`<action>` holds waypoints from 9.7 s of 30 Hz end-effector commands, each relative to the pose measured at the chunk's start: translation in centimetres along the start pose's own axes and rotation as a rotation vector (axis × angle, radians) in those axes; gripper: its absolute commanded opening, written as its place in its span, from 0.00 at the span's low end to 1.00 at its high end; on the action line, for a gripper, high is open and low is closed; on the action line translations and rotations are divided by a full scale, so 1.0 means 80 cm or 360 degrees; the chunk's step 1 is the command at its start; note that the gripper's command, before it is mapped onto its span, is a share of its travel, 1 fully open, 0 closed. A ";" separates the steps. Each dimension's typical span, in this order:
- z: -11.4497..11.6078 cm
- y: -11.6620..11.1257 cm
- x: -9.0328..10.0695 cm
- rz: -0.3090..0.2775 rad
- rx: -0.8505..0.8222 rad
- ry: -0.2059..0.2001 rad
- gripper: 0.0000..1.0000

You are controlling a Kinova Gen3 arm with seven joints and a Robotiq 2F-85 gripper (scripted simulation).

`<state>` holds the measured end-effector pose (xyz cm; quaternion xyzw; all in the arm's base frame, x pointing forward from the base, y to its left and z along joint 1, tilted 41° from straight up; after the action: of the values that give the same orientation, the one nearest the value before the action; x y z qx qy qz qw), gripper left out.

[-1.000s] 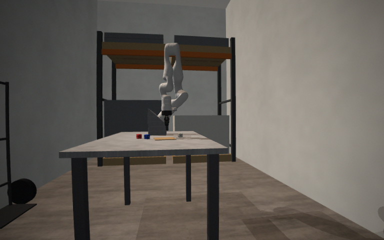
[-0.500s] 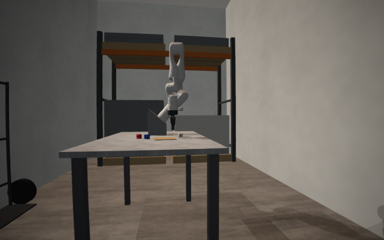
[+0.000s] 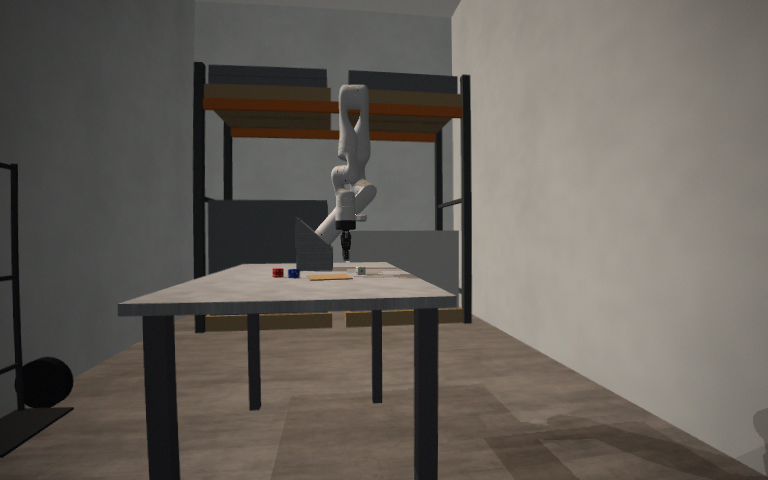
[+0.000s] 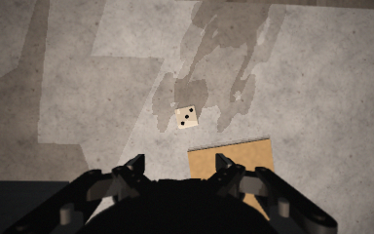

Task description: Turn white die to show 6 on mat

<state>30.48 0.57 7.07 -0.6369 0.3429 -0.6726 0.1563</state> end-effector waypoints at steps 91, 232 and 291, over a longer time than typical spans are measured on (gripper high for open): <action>0.002 -0.014 0.125 -0.0001 0.0071 0.0003 1.00; 0.005 -0.069 0.059 -0.0001 0.2839 0.0001 0.46; 0.005 -0.068 -0.005 -0.0002 0.2839 0.0001 0.46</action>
<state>32.11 4.62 10.36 -0.2783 -0.3083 -0.6894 0.5935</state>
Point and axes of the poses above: the point where the finger pads meet when closed, its own x axis back along the fingers, its own z axis across the jaws, y = z × x, the point moved 8 cm from there along x, back along the fingers, and after that the axes turned 5 degrees about -x, right-handed, at the moved point
